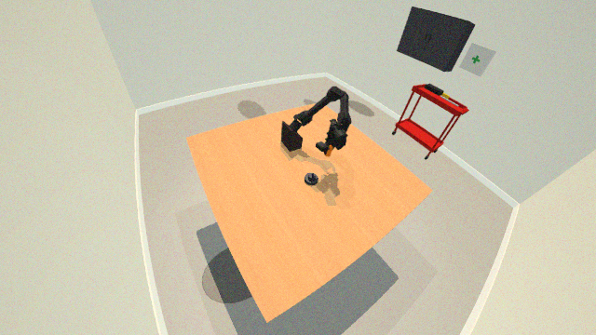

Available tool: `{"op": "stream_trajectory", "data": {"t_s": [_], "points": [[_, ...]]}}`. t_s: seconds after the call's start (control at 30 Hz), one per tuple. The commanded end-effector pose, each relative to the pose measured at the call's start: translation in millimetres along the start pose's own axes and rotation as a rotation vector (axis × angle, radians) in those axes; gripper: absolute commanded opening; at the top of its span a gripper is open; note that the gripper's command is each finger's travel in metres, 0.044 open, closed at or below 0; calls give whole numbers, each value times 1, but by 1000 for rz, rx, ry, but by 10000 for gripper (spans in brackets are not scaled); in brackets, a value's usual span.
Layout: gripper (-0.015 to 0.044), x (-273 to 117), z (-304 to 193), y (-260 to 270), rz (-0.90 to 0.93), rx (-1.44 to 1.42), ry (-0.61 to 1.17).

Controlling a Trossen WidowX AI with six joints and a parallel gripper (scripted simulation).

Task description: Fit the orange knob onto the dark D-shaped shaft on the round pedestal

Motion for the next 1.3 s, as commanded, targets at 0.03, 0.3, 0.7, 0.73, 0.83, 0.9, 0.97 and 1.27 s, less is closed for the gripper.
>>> {"op": "stream_trajectory", "data": {"t_s": [0.03, 0.3, 0.7, 0.73, 0.83, 0.9, 0.97, 1.27], "points": [[0, 2, 4, -15, -9, -9, -1], [0, 8, 6, -39, -10, -10, -1], [0, 19, 7, -76, -10, -13, -1], [0, 20, 7, -79, -10, -13, -1], [0, 23, 6, -88, -10, -13, -1], [0, 25, 6, -94, -10, -14, -1], [0, 27, 5, -100, -9, -14, -1], [0, 37, 0, -128, -8, -16, -2]]}}
Point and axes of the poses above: the point midway between the two fingers, 35 mm back from their tips, its own x axis out along the fingers, its own y axis across the jaws, z = x × y, the point moved 6 cm from there along -x, back along the fingers, and after that the axes turned 14 degrees about -x, right-handed, at the moved point
